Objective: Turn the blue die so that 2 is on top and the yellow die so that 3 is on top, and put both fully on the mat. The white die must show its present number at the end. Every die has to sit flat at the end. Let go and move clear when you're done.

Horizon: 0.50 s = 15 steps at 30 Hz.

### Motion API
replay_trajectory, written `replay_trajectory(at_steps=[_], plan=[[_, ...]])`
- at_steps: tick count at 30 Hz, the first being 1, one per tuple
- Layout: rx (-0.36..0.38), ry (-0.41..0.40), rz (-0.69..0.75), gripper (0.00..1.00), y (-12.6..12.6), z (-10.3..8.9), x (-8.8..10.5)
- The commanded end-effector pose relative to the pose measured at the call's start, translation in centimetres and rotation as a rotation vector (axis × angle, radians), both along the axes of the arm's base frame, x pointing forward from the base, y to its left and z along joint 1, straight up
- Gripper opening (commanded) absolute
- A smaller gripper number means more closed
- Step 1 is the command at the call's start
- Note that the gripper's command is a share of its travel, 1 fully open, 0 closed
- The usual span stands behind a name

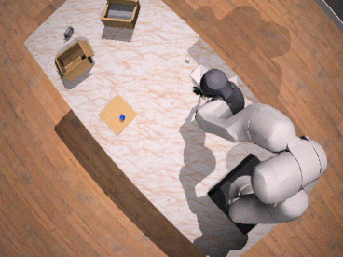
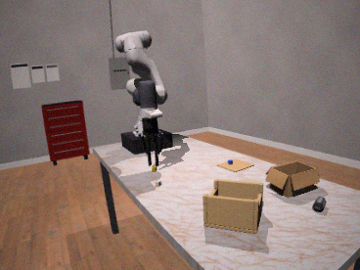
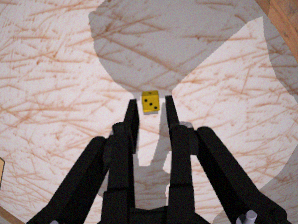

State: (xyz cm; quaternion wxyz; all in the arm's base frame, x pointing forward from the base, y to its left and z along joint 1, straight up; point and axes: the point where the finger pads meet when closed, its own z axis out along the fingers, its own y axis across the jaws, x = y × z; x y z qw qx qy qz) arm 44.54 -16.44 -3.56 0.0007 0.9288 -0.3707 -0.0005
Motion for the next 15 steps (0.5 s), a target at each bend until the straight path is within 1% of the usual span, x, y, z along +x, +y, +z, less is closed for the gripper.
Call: replay_trajectory(at_steps=[1,15], plan=[[-0.001,-0.004,-0.002,0.29,-0.04,0.01,0.2],[-0.001,-0.004,-0.002,0.29,-0.08,0.01,0.4]])
